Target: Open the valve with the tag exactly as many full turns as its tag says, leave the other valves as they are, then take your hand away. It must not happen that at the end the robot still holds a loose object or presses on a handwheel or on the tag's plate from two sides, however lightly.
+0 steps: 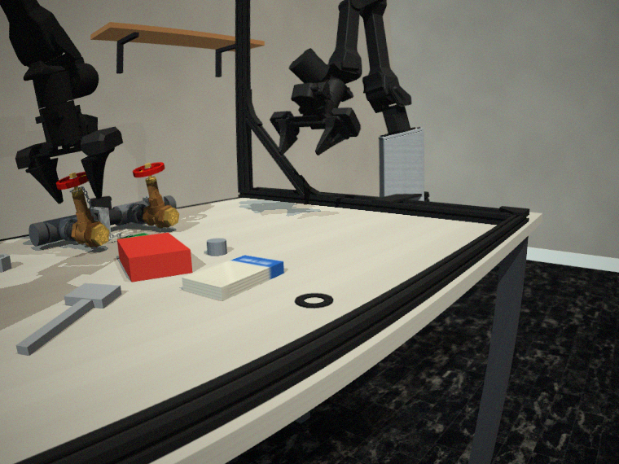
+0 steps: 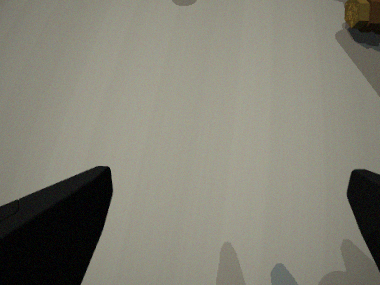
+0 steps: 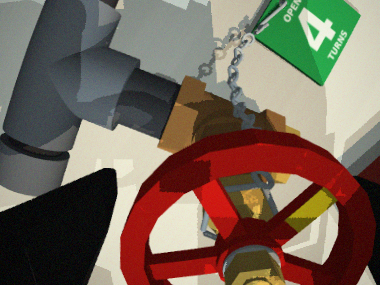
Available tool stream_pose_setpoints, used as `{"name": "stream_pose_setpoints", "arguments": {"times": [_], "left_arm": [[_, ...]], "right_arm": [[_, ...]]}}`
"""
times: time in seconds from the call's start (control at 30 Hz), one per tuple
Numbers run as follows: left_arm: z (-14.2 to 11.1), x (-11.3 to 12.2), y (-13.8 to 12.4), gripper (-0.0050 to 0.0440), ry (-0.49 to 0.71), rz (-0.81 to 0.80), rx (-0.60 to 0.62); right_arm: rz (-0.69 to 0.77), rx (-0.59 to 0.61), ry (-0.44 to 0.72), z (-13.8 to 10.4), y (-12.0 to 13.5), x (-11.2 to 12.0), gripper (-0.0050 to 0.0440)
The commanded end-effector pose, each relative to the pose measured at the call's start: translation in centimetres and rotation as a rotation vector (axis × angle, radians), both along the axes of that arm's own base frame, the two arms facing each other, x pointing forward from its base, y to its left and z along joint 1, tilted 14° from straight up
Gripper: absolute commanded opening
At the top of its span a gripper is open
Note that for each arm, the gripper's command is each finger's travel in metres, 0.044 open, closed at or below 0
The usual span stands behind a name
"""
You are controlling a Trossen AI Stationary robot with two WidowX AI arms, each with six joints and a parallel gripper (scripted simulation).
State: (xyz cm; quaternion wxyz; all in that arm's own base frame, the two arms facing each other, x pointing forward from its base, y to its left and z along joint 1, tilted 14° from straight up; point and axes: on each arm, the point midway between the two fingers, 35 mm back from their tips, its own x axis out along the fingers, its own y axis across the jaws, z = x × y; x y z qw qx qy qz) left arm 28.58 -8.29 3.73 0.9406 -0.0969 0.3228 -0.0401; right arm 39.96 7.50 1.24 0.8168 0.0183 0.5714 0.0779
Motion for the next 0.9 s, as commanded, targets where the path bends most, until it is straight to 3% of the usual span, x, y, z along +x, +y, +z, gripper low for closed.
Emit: {"name": "stream_pose_setpoints", "arguments": {"times": [0.0, 0.37, 0.43, 0.7, 0.87], "left_arm": [[0.00, 0.00, 0.00, 0.0400, 0.000, 0.000, 0.000], [0.00, 0.00, 0.00, 0.0400, 0.000, 0.000, 0.000], [0.00, 0.00, 0.00, 0.0400, 0.000, 0.000, 0.000], [0.00, 0.00, 0.00, 0.0400, 0.000, 0.000, 0.000], [0.00, 0.00, 0.00, 0.0400, 0.000, 0.000, 0.000]], "right_arm": [[-0.204, 0.074, 0.033, 0.00, 0.00, 0.00, 0.0400], [-0.735, 0.265, 0.118, 0.00, 0.00, 0.00, 0.0400], [-0.735, 0.265, 0.118, 0.00, 0.00, 0.00, 0.0400], [-1.179, 0.425, 0.189, 0.00, -0.01, 0.00, 0.0400], [-1.226, 0.442, 0.197, 0.00, -0.01, 0.00, 0.0400]]}}
